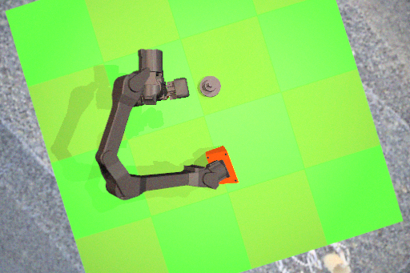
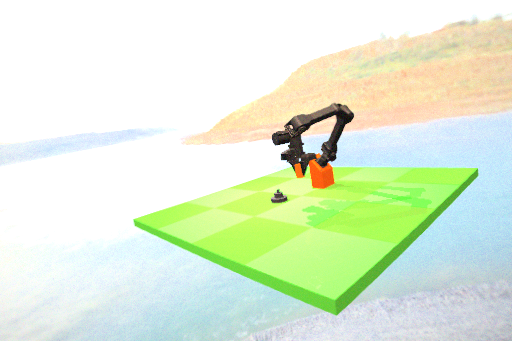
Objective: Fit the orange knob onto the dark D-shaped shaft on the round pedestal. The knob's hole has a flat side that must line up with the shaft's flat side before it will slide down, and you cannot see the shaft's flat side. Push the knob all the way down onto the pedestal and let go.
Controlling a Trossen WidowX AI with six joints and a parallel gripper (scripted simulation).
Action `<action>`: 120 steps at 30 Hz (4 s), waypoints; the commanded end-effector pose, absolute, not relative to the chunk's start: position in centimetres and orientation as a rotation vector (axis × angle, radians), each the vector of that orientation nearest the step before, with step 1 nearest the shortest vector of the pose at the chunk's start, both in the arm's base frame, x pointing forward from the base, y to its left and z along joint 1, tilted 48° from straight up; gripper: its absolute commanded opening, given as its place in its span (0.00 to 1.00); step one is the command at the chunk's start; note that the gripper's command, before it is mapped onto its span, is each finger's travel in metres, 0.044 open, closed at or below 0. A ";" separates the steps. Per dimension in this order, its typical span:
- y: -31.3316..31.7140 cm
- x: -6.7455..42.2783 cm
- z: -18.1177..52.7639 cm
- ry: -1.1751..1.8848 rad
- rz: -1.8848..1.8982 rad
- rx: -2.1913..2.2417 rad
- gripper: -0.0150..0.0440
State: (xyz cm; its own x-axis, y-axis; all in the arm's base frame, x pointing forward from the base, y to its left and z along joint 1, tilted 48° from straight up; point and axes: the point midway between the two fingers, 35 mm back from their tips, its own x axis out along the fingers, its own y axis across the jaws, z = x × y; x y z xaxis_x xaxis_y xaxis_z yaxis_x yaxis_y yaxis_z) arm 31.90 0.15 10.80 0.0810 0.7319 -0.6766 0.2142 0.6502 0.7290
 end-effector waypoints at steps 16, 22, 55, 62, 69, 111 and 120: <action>-3.2 32.2 5.6 1.469 0.458 0.822 0.25; -3.8 32.2 4.4 1.458 0.468 0.813 0.25; -8.1 29.9 -4.9 1.473 0.463 0.827 0.25; -7.2 30.0 -5.8 1.472 0.463 0.828 0.25; -6.2 30.1 -6.7 1.472 0.464 0.829 0.25; -6.4 30.1 -6.7 1.394 0.611 0.657 0.25; -6.2 30.1 -6.7 1.394 0.611 0.657 0.25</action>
State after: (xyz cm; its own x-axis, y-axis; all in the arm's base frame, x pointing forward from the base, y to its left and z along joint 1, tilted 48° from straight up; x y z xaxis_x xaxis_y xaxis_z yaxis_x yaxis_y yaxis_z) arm 30.01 -6.24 -6.71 0.0802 0.7291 -0.6797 0.0028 0.6817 0.7316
